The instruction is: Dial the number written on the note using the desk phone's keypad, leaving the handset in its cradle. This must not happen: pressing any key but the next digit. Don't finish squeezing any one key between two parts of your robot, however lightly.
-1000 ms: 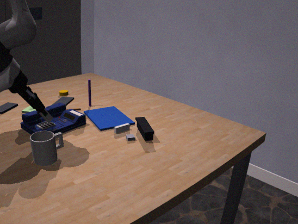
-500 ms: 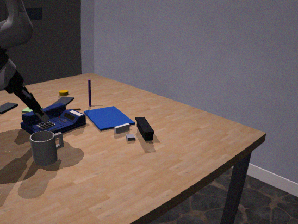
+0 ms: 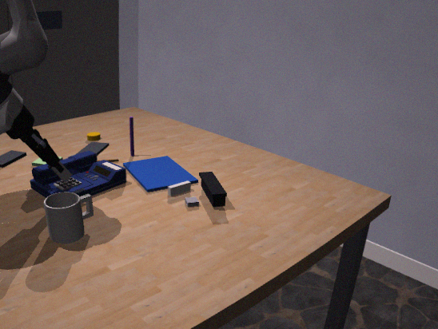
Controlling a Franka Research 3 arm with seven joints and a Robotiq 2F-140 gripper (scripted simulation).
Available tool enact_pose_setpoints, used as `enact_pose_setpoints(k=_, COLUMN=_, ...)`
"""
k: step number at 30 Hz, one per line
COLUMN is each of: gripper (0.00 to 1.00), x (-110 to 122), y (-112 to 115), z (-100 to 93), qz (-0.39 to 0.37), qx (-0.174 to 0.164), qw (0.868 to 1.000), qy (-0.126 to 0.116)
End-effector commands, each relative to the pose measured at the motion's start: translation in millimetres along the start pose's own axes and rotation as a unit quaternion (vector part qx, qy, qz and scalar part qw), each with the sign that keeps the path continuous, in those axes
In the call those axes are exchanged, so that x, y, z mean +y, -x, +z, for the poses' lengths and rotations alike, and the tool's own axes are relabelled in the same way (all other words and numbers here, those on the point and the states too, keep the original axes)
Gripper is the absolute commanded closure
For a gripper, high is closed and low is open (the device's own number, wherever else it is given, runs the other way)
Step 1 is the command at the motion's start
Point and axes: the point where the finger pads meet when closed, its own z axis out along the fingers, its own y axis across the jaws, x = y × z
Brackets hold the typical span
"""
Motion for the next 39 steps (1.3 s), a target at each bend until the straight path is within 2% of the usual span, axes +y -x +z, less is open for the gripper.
enact_pose_setpoints(k=1, gripper=1.00, x=-1.2, y=1.2, z=1.1, qz=-0.005, qx=-0.002, qw=1.000, qy=-0.001)
enact_pose_setpoints(k=39, gripper=1.00, x=-1.2, y=-1.1, z=4.4, qz=-0.005, qx=-0.002, qw=1.000, qy=-0.001)
